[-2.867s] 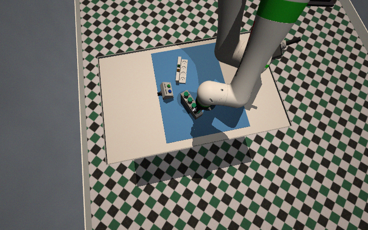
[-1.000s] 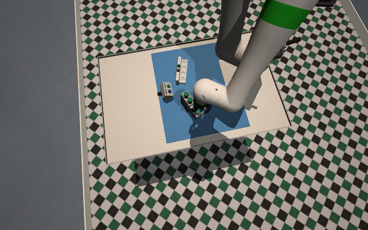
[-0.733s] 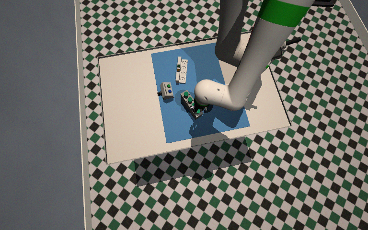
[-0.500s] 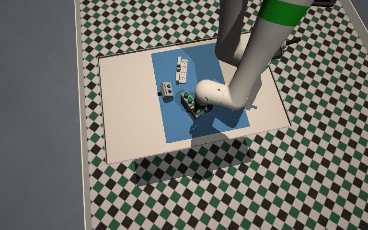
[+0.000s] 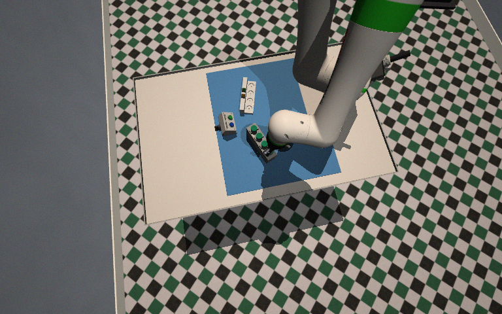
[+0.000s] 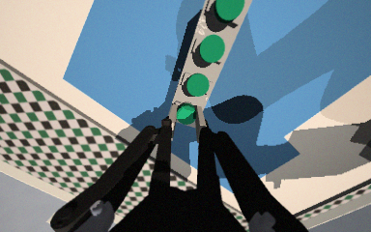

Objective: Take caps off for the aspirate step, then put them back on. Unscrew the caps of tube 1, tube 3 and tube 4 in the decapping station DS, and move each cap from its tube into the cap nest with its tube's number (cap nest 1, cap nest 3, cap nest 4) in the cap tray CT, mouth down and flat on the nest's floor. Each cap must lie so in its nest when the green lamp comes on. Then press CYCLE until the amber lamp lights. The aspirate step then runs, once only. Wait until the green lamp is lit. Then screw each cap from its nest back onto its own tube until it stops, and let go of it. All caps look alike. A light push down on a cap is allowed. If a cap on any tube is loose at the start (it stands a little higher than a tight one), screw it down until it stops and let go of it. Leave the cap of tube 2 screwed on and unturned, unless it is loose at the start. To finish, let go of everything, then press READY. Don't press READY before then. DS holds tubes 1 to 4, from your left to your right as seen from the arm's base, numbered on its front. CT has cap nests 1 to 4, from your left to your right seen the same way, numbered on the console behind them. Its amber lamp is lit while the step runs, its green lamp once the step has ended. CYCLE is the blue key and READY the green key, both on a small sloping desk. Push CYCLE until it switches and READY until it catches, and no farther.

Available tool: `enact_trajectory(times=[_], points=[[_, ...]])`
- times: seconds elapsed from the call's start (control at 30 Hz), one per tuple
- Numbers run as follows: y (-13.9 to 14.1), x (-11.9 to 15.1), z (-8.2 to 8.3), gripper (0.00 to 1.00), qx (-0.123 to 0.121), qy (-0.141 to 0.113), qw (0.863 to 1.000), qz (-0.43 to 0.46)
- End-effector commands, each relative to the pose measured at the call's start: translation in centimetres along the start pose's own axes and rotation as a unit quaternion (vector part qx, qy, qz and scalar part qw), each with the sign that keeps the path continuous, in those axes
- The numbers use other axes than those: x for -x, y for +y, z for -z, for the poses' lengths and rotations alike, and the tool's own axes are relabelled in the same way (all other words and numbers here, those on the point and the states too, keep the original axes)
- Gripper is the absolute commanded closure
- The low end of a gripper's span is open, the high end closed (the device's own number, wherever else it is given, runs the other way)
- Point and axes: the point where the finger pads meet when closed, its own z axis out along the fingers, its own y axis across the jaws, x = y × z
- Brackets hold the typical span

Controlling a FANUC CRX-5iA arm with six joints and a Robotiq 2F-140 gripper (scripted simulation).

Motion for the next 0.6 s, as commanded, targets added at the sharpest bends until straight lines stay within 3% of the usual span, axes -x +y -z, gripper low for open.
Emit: enact_trajectory(times=[0.0, 0.4, 0.5, 0.57], points=[[-0.02, -0.03, 0.01, 0.65, 0.004, -0.013, 1.0, 0.004], [-0.02, -0.03, 0.01, 0.65, 0.004, -0.013, 1.0, 0.004], [-0.04, -0.04, 0.16, 0.65, 0.006, -0.013, 0.993, -0.12], [-0.04, -0.04, 0.25, 0.65, 0.006, -0.013, 0.992, -0.126]])
